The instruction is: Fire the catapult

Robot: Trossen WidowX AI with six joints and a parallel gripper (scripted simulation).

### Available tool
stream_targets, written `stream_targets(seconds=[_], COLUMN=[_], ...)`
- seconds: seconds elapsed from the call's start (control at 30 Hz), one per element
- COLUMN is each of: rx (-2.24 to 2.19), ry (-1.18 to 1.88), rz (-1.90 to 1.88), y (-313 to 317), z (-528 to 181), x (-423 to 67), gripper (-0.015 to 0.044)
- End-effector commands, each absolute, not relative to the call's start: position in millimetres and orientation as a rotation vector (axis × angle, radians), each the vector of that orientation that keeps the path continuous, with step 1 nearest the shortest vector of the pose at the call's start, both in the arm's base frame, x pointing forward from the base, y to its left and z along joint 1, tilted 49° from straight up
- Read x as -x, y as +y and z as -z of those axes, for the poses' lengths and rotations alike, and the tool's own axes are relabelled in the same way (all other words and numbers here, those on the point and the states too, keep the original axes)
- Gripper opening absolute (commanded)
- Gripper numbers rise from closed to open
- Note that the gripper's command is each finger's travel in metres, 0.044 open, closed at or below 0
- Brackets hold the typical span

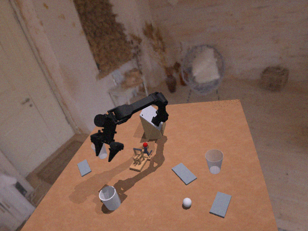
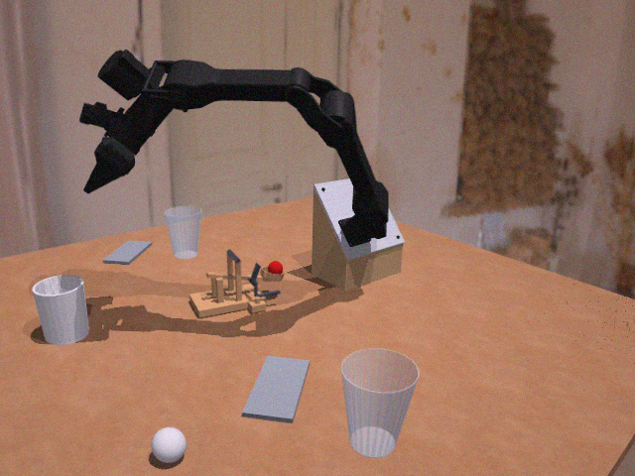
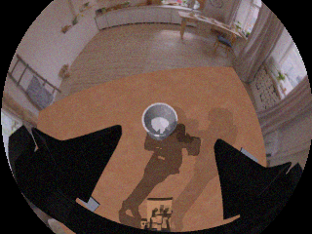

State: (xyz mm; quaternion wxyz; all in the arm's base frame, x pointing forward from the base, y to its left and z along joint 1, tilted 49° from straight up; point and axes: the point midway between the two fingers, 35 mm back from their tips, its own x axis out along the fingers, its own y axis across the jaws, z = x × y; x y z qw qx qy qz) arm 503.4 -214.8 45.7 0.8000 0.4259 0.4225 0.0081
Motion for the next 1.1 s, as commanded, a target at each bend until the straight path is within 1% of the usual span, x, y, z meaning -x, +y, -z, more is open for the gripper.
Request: stream_targets(seconds=[0.0,0.27,0.83,1.07], rx=[-0.918,-0.918,-0.918,-0.918], ry=[0.900,0.900,0.900,0.900], rz=[-0.020,-0.020,-0.020,-0.020], y=[-215.3,-215.3,-215.3,-215.3], z=[-47.1,-47.1,-47.1,-47.1], x=[-504.6,-504.6,-504.6,-504.6], gripper=[0.0440,0.0440,0.0000,0.0000])
